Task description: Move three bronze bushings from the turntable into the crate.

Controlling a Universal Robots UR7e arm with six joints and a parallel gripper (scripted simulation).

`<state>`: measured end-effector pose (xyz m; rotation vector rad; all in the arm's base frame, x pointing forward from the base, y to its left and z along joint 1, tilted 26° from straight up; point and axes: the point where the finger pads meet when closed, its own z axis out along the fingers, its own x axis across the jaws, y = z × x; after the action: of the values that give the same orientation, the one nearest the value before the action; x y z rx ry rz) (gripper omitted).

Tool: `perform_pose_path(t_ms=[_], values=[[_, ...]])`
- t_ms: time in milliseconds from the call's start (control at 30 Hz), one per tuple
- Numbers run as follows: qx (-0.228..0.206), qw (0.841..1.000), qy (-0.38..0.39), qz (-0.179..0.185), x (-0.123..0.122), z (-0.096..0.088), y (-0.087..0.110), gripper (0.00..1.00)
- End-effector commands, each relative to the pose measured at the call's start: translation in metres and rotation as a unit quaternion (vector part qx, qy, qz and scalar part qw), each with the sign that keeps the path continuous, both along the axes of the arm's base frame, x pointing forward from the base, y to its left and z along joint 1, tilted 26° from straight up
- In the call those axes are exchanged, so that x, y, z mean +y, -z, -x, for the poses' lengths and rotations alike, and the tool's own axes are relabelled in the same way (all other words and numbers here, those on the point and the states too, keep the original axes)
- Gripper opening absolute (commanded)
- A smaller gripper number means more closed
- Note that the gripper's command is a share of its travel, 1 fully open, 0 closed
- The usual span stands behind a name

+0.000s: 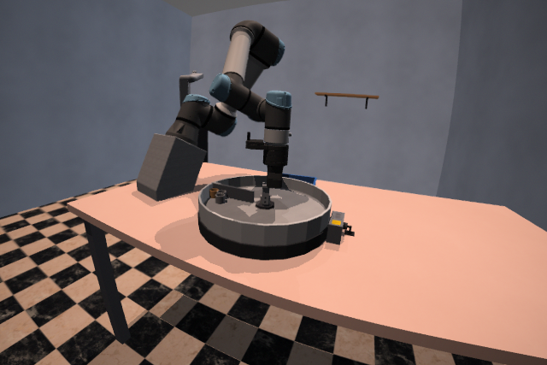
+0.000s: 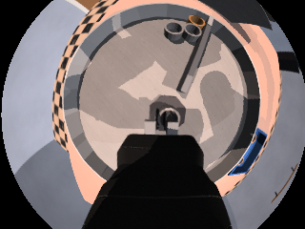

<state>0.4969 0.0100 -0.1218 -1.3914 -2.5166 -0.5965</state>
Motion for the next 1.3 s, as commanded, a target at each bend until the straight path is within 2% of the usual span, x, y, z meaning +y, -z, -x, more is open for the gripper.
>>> perform_pose_path(t_ms=[0,167,200,1267], values=[[-0.001,1.0,0.0,0.0,-0.0003,-0.0005,-0.0003,0.0],[-0.001,1.0,0.0,0.0,-0.0003,-0.0005,-0.0003,0.0],[-0.001,1.0,0.0,0.0,-0.0003,-0.0005,-0.0003,0.42],[-0.001,1.0,0.0,0.0,-0.0003,-0.0005,-0.0003,0.42]])
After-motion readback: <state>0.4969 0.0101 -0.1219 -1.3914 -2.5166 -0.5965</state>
